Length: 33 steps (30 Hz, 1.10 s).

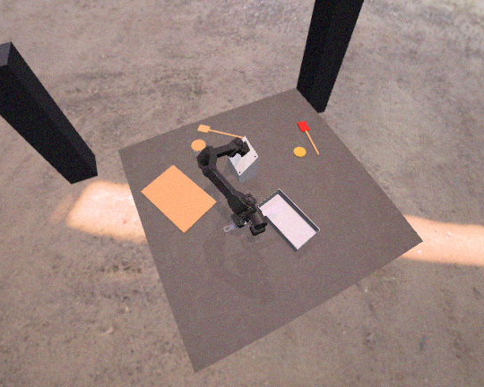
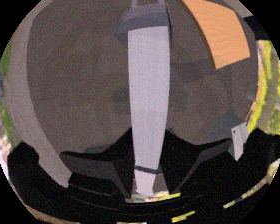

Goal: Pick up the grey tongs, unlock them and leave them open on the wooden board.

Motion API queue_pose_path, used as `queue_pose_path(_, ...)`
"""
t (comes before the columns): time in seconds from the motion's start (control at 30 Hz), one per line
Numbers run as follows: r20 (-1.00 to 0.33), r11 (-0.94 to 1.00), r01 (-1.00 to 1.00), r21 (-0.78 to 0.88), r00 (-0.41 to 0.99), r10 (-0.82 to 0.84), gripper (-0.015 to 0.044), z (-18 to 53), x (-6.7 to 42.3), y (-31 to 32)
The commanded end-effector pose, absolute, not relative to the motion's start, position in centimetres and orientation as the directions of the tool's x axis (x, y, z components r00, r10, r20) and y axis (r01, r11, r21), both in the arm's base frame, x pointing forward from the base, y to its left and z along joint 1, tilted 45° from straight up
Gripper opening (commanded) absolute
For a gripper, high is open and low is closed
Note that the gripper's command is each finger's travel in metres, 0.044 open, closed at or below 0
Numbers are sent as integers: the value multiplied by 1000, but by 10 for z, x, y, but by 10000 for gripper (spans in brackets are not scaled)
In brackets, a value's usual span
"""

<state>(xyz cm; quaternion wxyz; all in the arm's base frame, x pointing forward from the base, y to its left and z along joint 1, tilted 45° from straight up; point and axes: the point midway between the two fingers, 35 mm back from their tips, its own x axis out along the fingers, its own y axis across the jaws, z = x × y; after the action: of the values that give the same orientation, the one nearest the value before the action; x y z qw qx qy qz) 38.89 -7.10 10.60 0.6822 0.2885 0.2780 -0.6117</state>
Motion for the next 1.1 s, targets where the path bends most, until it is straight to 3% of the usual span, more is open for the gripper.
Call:
queue_pose_path(0.0, -735, 58, 995, 79, 97, -671, -150, 129, 378, -91)
queue_pose_path(0.57, -708, -62, 978, 198, 99, -700, -150, 213, 316, -163)
queue_pose_path(1.07, -737, -128, 967, 221, 80, -671, -150, 225, 287, -196)
